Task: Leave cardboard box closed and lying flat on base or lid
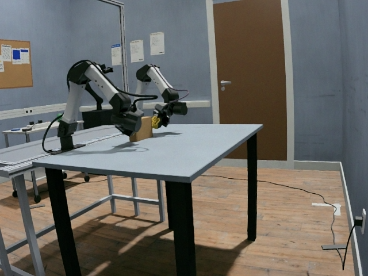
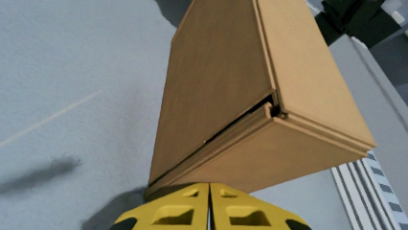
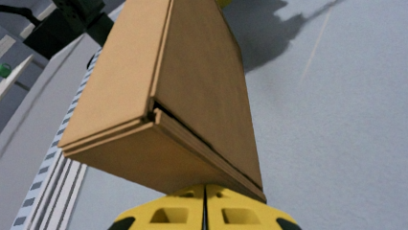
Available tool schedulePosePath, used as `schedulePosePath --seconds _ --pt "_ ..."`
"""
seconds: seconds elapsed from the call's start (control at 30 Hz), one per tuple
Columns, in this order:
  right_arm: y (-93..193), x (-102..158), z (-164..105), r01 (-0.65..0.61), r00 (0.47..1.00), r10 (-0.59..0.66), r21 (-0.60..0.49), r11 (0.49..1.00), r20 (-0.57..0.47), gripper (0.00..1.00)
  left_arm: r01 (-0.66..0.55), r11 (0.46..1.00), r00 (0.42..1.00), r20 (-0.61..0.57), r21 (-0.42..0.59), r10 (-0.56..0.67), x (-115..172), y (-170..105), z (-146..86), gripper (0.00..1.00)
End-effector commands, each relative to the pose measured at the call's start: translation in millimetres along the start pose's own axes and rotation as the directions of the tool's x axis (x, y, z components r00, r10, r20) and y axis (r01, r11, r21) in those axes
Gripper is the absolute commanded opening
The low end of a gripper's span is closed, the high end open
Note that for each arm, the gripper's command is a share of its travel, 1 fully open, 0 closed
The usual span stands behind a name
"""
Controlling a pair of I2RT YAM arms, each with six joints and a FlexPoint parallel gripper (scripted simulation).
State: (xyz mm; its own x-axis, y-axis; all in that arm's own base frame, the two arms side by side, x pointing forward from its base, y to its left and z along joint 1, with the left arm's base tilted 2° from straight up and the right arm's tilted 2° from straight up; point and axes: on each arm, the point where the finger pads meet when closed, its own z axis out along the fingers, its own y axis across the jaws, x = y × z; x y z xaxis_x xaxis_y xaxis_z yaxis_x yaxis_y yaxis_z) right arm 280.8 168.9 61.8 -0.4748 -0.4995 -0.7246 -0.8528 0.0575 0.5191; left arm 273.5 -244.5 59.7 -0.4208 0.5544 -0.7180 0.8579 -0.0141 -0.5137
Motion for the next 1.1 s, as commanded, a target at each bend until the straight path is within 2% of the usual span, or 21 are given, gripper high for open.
schedulePosePath --seconds 0.0,1.07 --pt "4.4 -5.1 2.4 0.021 1.0 -0.021 0.002 1.0 0.006 0.0 -0.029 1.0 1.0 0.011 0.003 0.029 -6.0 -7.1 2.4 0.0" --pt "4.6 -5.4 7.0 0.017 1.0 -0.017 -0.002 1.0 0.007 0.0 -0.029 1.0 1.0 0.008 0.002 0.029 -6.7 -6.9 6.1 0.0"
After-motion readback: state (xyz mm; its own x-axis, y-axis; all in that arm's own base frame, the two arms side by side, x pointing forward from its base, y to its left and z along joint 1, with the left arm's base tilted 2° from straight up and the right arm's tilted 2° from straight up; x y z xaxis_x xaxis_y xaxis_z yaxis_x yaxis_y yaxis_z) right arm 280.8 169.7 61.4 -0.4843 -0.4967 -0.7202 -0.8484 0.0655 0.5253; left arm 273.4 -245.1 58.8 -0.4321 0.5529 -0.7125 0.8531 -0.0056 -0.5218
